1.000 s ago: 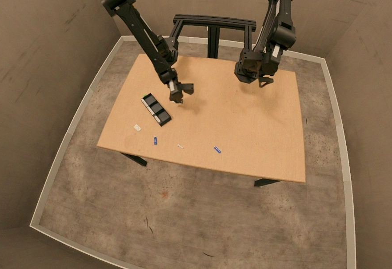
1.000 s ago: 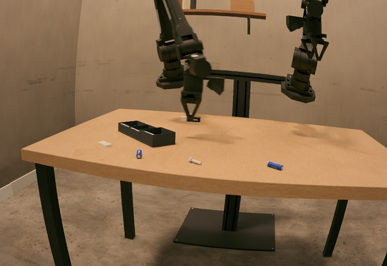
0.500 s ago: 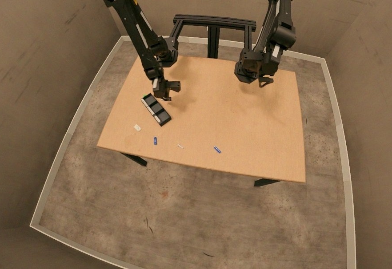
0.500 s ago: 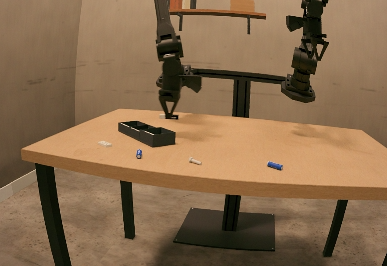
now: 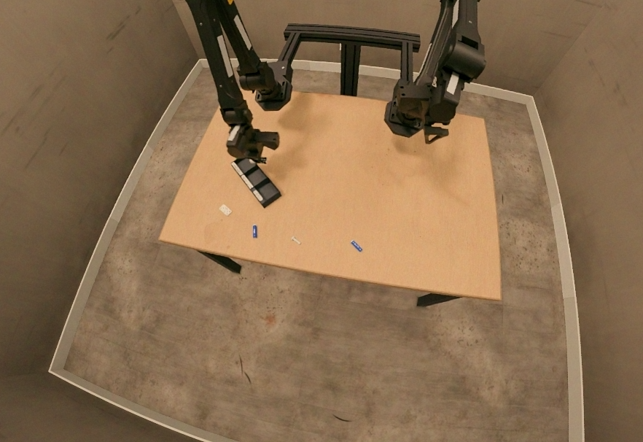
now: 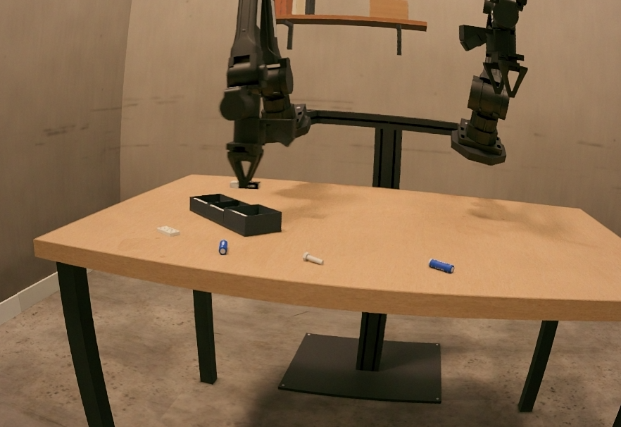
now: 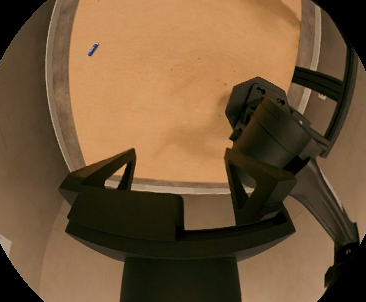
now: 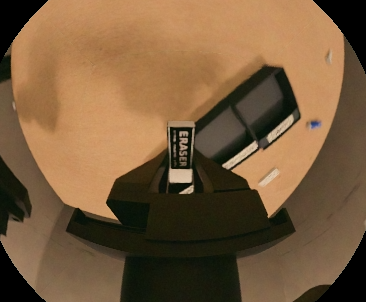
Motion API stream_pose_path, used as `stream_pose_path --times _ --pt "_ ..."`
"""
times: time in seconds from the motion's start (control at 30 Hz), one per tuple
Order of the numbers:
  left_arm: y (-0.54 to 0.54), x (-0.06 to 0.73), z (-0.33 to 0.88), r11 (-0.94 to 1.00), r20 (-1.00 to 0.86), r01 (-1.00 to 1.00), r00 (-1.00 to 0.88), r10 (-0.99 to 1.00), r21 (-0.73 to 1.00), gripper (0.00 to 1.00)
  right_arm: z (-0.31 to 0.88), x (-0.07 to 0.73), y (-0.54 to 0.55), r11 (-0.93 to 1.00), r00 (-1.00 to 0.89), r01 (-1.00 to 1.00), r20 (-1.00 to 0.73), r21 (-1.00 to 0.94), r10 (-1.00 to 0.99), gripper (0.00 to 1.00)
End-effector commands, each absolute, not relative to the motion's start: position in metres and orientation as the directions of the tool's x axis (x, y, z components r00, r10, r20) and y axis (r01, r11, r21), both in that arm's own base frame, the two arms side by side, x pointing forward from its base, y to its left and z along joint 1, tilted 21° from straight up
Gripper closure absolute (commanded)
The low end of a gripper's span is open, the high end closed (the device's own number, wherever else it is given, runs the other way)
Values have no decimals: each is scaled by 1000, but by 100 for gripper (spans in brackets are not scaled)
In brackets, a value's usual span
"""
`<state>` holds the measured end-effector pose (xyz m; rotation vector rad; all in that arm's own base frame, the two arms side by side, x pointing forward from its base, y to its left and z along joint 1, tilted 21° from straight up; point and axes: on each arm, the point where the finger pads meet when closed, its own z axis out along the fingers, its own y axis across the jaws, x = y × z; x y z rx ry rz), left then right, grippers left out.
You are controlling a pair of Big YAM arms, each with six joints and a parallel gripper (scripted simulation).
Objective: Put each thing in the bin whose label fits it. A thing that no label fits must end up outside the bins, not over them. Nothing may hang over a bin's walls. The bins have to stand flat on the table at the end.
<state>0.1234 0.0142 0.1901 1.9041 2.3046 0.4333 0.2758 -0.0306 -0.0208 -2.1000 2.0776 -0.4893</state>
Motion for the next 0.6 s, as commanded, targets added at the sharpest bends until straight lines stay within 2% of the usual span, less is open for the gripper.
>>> stream_pose_path --times 0.0,0.3,0.37,0.4,0.57 --pt "14 129 223 166 65 919 -202 977 358 0 -12 277 -55 119 -160 -922 81 -369 -984 82" --pt "14 129 223 166 65 919 -202 977 358 0 -6 274 -101 437 -454 -817 -46 -375 -890 82" --pt "14 129 223 166 65 919 -202 977 358 0 -6 274 -101 437 -454 -817 -46 -375 -890 82" --pt "14 129 223 166 65 919 -202 977 358 0 -9 272 -94 509 -521 -777 -75 -371 -850 82" --pt "14 129 223 166 65 919 -202 977 358 0 -6 277 -95 618 -621 -695 -128 -367 -774 82"
